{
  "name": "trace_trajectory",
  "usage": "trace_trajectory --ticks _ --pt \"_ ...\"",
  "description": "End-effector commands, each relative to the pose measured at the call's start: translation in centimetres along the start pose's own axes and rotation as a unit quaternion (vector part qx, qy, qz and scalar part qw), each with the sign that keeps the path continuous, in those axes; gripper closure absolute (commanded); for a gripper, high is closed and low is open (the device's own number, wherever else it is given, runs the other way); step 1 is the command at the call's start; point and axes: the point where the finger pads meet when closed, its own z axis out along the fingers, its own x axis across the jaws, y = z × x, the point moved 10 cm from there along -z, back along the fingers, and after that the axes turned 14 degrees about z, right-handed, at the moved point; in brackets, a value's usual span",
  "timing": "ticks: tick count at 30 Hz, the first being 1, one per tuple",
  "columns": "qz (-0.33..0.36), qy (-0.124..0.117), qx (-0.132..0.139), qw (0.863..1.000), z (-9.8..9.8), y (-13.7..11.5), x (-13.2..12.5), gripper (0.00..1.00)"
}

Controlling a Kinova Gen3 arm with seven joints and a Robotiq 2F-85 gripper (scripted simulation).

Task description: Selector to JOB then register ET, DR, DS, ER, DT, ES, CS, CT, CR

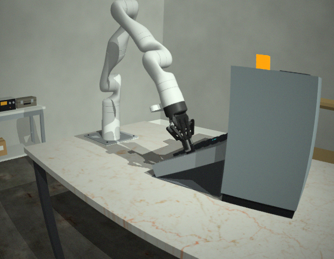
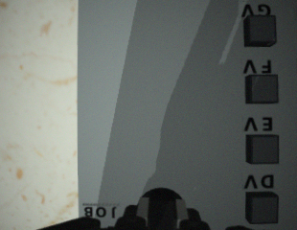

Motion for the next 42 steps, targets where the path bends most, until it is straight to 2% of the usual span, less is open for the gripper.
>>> trace_trajectory --ticks 1,15,17,22,27,32,34,42 --pt "0.013 0.0 -0.004 1.0 0.14 0.25 0.03 0.9" --pt "0.128 0.0 -0.005 0.992 0.15 0.21 0.02 0.9" --pt "0.128 0.0 -0.005 0.992 0.15 0.21 0.02 0.9" --pt "0.185 0.0 -0.005 0.983 0.14 0.22 0.03 0.9" --pt "0.248 0.001 -0.005 0.969 0.14 0.24 0.22 0.9" --pt "0.314 0.001 -0.005 0.949 0.15 0.28 0.28 0.9" --pt "0.314 0.001 -0.005 0.949 0.15 0.28 0.28 0.9" --pt "0.421 0.001 -0.005 0.907 0.14 0.3 0.19 0.9"
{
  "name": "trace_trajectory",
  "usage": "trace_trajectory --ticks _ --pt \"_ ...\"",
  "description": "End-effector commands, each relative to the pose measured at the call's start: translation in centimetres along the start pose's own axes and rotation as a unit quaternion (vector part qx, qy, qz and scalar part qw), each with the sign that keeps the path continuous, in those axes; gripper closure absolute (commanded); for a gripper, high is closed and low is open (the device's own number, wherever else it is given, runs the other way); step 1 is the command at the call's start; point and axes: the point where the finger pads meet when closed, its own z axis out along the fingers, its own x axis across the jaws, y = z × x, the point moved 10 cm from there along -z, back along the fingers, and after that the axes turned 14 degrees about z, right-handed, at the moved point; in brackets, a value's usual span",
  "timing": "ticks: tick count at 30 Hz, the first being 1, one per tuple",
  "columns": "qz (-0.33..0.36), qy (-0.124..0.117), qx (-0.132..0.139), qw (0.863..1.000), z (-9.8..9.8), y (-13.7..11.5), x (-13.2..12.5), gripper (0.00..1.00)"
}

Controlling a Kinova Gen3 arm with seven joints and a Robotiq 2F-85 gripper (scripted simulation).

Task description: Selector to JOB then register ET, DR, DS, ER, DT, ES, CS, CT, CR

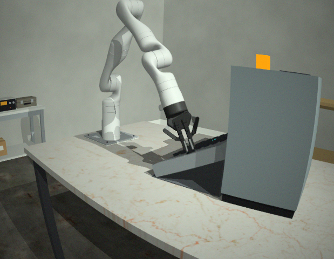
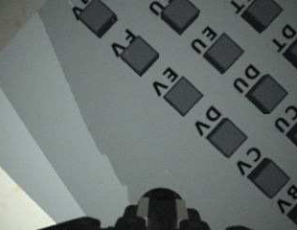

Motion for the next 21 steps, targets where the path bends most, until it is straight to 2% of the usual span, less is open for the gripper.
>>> trace_trajectory --ticks 1,7,9,21 --pt "0.046 0.0 -0.006 0.999 0.14 0.1 0.34 0.9" --pt "0.128 0.001 -0.006 0.992 0.14 0.11 0.34 0.9" --pt "0.128 0.001 -0.006 0.992 0.14 0.11 0.34 0.9" --pt "0.263 0.002 -0.006 0.965 0.13 0.14 0.32 0.9"
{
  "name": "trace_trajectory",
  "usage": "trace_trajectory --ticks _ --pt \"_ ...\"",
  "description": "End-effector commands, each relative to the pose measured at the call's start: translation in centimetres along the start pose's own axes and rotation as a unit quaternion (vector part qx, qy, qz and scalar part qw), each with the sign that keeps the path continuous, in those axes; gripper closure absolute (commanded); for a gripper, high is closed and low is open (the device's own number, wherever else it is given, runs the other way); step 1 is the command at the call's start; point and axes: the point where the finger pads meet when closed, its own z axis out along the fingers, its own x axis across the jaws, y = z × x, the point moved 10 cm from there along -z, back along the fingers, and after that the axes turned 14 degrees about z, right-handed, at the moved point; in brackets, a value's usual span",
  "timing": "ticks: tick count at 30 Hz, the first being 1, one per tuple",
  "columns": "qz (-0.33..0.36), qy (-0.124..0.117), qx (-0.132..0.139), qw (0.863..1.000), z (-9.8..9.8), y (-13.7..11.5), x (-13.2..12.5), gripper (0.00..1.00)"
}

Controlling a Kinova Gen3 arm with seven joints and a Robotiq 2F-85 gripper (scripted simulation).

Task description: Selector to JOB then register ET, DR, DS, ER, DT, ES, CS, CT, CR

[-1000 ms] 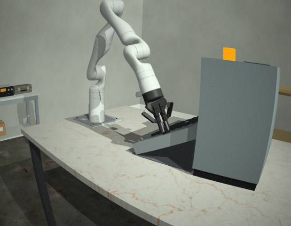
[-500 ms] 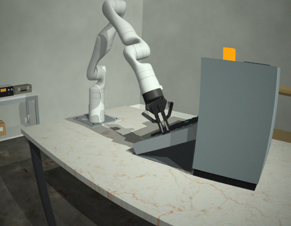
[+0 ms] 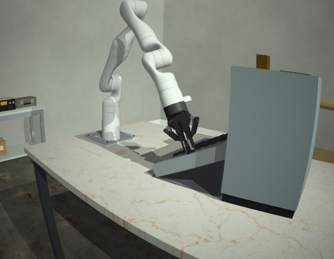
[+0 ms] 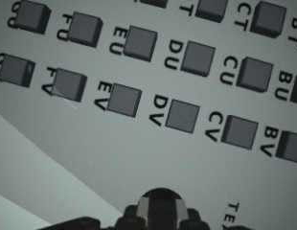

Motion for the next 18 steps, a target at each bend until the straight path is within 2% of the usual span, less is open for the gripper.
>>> trace_trajectory --ticks 1,18 --pt "0.032 0.002 -0.005 0.999 0.13 0.02 0.31 0.9" --pt "0.124 0.002 -0.005 0.992 0.13 0.15 0.24 0.9"
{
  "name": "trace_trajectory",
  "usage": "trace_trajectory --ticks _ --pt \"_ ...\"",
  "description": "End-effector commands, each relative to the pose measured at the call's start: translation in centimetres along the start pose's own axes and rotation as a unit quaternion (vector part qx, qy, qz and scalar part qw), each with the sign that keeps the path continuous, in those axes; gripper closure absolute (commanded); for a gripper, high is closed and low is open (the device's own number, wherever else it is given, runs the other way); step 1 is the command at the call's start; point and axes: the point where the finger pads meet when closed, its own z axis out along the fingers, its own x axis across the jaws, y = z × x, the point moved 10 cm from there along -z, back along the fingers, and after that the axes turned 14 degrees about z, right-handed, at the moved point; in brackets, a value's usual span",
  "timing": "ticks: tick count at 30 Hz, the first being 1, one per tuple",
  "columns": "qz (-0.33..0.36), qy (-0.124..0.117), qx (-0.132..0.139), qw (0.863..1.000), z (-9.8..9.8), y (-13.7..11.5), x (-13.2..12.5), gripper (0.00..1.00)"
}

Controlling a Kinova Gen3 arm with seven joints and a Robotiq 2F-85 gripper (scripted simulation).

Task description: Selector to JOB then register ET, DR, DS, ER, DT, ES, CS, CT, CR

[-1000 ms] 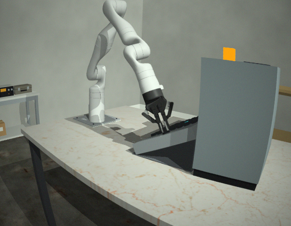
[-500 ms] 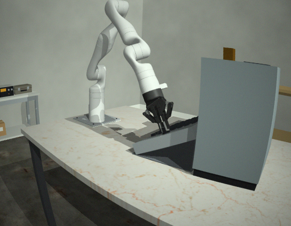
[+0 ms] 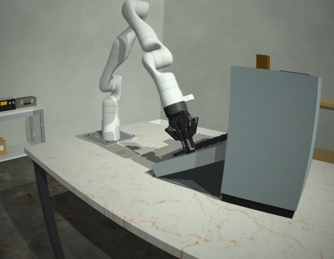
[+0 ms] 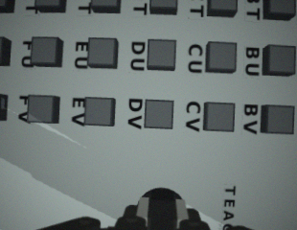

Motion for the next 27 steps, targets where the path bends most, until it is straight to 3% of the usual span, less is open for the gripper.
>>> trace_trajectory --ticks 1,27 --pt "0.015 0.003 -0.003 1.0 0.14 0.13 0.24 0.9" --pt "0.029 0.003 -0.003 1.0 0.14 0.14 0.23 0.9"
